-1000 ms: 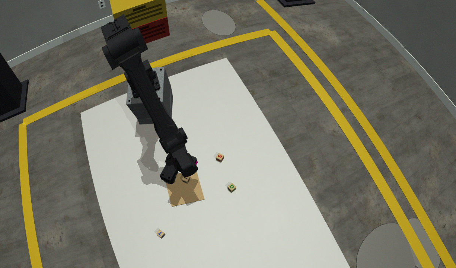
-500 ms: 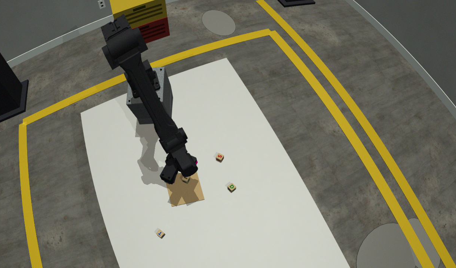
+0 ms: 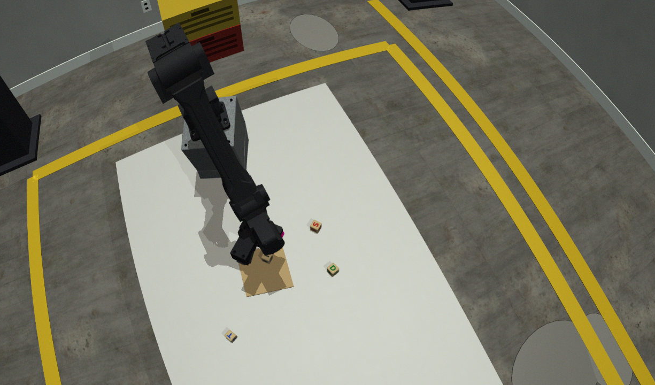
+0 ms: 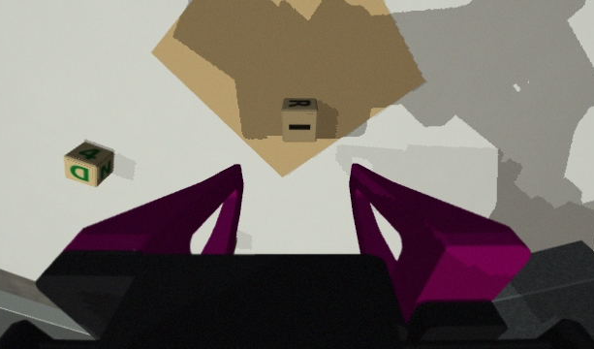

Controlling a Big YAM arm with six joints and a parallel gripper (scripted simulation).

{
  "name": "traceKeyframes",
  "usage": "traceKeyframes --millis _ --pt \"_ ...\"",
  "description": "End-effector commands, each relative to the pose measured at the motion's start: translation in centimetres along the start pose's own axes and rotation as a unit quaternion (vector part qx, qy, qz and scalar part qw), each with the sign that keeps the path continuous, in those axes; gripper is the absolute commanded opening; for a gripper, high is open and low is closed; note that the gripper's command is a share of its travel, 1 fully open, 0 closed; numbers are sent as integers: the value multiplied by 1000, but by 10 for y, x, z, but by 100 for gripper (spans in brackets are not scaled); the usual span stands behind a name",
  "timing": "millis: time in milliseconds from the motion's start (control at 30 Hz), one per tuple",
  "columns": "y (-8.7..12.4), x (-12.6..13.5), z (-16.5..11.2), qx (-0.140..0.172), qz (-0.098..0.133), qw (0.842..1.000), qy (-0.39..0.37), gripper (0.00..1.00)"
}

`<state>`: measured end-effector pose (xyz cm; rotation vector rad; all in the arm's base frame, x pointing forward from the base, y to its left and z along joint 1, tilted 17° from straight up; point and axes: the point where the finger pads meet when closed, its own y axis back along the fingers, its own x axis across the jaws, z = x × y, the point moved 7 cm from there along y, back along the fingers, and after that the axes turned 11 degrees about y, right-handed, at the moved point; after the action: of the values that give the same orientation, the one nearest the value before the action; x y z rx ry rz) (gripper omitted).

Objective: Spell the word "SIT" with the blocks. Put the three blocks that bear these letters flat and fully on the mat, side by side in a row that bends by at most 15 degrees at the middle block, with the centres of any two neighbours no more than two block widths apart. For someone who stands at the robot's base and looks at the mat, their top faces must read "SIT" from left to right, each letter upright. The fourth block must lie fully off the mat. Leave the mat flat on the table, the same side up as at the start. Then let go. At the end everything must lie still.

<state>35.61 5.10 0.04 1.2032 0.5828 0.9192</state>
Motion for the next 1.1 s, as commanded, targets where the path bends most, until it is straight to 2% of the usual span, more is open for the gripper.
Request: traceKeyframes --millis 0,1067 --pt "-8 4 11 -9 3 1000 -3 60" --pt "-49 0 7 -4 1 1000 -1 60"
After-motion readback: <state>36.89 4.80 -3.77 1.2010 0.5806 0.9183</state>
